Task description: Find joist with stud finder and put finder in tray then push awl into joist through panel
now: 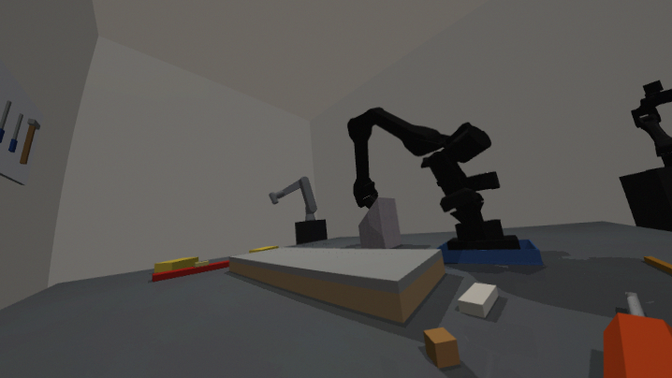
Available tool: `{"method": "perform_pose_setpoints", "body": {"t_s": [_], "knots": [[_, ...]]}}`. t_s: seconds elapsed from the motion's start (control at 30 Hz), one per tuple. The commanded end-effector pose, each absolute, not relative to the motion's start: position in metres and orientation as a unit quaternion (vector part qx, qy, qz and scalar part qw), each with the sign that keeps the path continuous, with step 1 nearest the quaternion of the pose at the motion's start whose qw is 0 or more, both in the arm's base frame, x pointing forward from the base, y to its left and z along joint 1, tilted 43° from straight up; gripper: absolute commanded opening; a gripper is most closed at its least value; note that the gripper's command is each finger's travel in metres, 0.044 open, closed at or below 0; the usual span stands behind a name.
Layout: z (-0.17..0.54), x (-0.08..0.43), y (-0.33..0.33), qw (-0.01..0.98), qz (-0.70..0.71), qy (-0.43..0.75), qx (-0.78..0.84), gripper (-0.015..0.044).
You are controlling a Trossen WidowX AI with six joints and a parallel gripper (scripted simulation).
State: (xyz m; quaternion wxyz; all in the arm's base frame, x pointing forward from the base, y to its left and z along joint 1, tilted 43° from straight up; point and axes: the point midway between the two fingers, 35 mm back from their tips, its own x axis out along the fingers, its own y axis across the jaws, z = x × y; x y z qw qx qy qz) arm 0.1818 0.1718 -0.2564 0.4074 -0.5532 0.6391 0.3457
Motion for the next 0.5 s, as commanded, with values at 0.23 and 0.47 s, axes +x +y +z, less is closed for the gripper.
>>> {"method": "perform_pose_setpoints", "body": {"t_s": [0.23,0.47], "knots": [[-0.2632,0.1800,0.1644,0.406,0.345,0.641,-0.553,0.0053],[-0.2632,0.1800,0.1644,0.406,0.345,0.641,-0.553,0.0236]]}}
